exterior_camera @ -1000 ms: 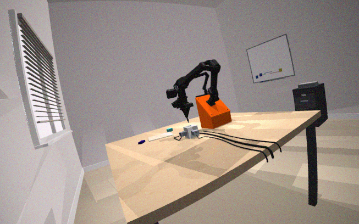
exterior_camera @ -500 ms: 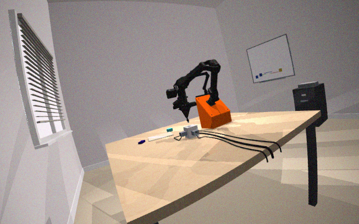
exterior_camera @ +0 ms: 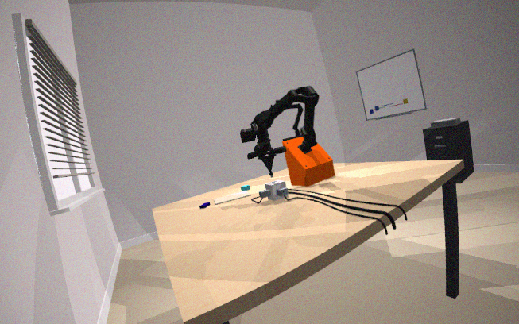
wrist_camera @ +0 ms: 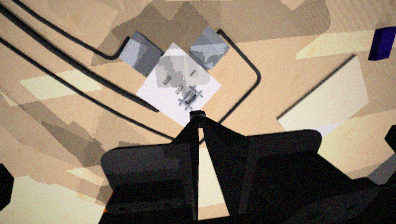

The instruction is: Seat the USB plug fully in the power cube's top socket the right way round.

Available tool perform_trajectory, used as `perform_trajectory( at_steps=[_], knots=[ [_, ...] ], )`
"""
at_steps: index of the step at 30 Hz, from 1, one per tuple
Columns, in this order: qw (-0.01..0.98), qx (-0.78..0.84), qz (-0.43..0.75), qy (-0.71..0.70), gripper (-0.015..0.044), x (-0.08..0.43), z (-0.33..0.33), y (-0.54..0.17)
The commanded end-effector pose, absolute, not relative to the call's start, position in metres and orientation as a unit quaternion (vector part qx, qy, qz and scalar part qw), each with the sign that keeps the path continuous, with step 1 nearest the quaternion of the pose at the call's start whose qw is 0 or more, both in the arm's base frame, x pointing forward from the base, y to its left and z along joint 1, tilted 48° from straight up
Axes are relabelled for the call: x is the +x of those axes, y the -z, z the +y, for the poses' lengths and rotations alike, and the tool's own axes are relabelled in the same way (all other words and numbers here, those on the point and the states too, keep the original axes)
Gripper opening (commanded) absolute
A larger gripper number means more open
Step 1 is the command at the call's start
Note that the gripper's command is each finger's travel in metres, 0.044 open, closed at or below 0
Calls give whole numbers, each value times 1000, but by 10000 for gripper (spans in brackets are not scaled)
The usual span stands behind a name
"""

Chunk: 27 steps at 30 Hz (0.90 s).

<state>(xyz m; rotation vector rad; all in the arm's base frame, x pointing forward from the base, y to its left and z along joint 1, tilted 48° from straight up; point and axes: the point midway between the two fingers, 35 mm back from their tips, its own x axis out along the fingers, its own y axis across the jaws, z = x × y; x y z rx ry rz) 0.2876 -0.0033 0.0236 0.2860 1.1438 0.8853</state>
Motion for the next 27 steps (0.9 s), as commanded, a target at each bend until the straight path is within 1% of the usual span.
perform_trajectory(
  at_steps=[1, 14, 27],
  knots=[
    [745, 96, 503, -427, 0, 287, -3, -23],
    [751, -31, 423, -506, 0, 287, -3, -23],
    [735, -156, 332, -570, 0, 287, -3, -23]
  ],
)
